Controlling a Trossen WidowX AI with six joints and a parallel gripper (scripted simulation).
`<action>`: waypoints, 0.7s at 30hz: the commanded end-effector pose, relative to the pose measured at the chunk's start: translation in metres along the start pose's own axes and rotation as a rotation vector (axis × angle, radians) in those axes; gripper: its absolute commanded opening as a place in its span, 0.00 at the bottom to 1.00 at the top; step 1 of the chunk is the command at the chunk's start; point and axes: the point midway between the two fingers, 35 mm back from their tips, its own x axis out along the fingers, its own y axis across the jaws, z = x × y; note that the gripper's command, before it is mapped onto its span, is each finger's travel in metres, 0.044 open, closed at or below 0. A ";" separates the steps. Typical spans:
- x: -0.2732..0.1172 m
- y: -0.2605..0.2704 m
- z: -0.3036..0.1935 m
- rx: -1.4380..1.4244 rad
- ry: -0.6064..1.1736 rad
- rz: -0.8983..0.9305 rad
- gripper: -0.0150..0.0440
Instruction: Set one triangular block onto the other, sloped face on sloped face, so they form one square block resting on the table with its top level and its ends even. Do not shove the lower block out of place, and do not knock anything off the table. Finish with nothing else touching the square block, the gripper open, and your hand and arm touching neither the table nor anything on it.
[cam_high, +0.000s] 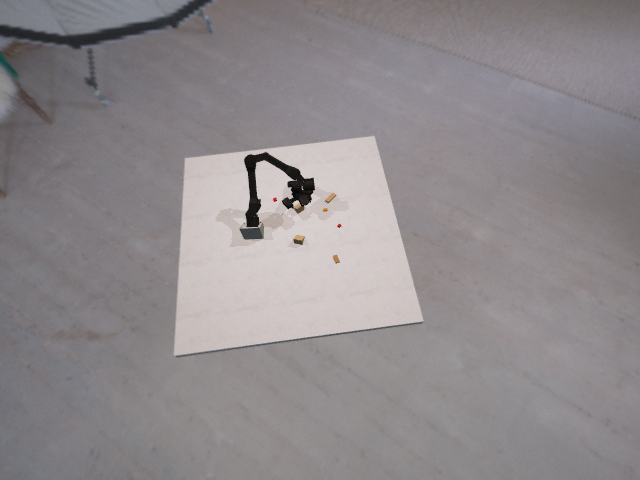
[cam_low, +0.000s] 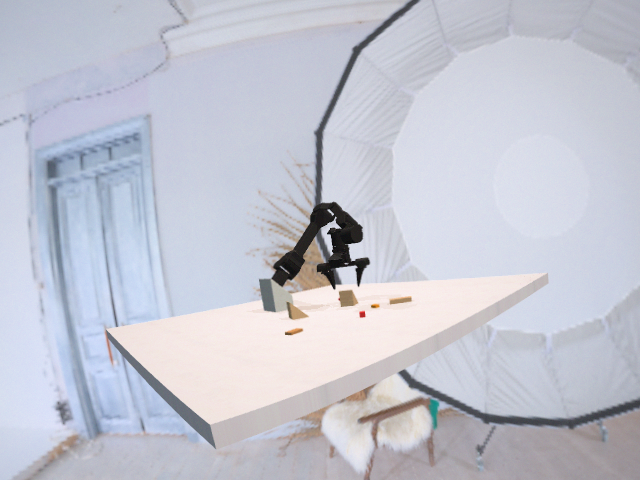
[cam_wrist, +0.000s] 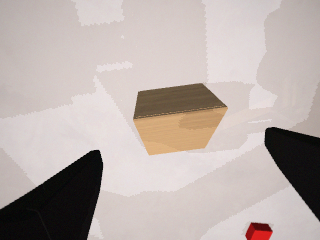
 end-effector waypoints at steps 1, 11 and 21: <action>0.000 0.000 0.000 0.000 0.000 0.000 1.00; -0.004 -0.003 0.009 -0.607 0.080 -0.006 1.00; -0.012 -0.005 0.021 -1.408 0.175 0.094 1.00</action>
